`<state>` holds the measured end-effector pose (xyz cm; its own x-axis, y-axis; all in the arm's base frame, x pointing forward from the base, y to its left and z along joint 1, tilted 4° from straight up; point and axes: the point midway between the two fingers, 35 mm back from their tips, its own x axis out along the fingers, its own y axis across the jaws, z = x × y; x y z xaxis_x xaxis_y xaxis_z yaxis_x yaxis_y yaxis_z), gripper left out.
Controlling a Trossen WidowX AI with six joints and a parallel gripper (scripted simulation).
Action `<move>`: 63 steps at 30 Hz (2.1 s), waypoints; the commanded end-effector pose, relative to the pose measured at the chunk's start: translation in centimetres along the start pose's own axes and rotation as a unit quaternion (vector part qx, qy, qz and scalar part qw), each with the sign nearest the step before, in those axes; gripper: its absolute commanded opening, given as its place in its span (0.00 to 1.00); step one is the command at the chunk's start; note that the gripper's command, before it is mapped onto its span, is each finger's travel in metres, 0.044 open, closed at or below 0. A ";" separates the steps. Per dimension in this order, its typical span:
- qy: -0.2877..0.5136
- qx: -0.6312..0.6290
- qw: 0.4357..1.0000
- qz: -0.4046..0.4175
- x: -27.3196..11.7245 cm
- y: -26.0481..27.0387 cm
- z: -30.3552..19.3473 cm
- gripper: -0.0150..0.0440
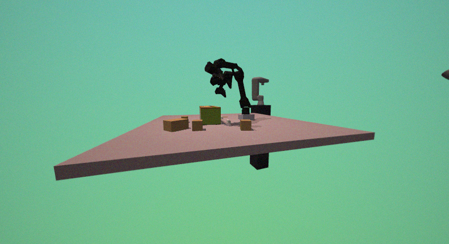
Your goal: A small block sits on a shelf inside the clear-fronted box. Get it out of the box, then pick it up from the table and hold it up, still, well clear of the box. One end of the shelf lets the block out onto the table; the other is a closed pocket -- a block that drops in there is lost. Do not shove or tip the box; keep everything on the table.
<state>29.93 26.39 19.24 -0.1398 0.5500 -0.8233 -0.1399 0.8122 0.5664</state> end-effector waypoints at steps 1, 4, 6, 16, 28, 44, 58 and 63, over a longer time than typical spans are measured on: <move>-0.040 0.163 0.985 -0.027 -3.2 -5.8 0.9 0.93; -0.073 0.294 0.952 -0.041 -5.7 -10.5 0.9 0.93; -0.095 0.384 0.917 -0.048 -7.3 -13.8 0.3 0.93; -0.183 0.762 0.619 -0.048 -13.7 -27.4 -7.3 0.93; -0.187 0.782 0.593 -0.047 -13.7 -28.4 -7.9 0.93; -0.187 0.782 0.593 -0.047 -11.8 -30.2 -7.8 0.93; -0.187 0.782 0.593 -0.047 -10.0 -31.7 -7.8 0.93; -0.187 0.782 0.593 -0.047 -9.4 -32.2 -7.8 0.93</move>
<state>28.10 -6.32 9.53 0.0649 0.2599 -0.9635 0.9902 -0.1366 0.0298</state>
